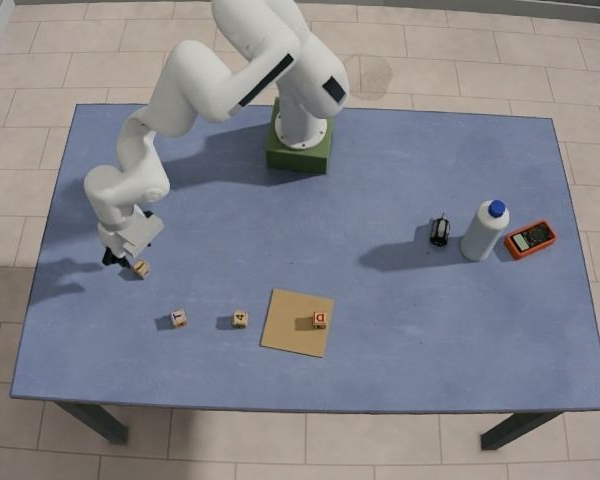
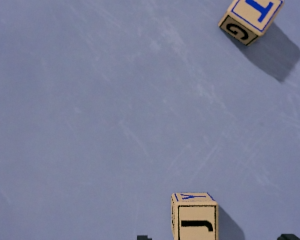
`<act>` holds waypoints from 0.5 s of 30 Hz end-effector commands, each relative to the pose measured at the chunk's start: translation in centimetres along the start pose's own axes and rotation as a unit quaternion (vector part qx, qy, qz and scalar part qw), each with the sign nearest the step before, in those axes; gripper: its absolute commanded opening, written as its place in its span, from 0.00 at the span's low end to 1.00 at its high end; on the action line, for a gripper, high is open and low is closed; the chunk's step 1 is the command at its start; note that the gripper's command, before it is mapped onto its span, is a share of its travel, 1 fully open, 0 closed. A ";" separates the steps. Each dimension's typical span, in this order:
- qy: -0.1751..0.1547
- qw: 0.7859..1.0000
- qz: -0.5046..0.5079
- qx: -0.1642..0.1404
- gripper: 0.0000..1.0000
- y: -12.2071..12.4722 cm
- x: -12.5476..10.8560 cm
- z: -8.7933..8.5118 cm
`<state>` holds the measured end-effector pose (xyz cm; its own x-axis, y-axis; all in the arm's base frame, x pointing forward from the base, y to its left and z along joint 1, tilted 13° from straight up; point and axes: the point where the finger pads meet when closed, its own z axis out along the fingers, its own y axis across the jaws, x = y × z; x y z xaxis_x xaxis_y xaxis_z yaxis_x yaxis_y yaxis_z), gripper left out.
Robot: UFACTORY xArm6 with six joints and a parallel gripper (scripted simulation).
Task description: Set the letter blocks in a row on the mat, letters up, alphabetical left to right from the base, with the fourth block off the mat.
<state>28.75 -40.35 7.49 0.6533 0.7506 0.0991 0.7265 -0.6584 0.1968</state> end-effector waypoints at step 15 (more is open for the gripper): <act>0.000 1.000 0.000 -0.002 0.69 0.2 0.0 1.2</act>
<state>28.97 -40.42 6.55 0.6532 0.7507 0.0993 0.7267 -0.6583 0.1963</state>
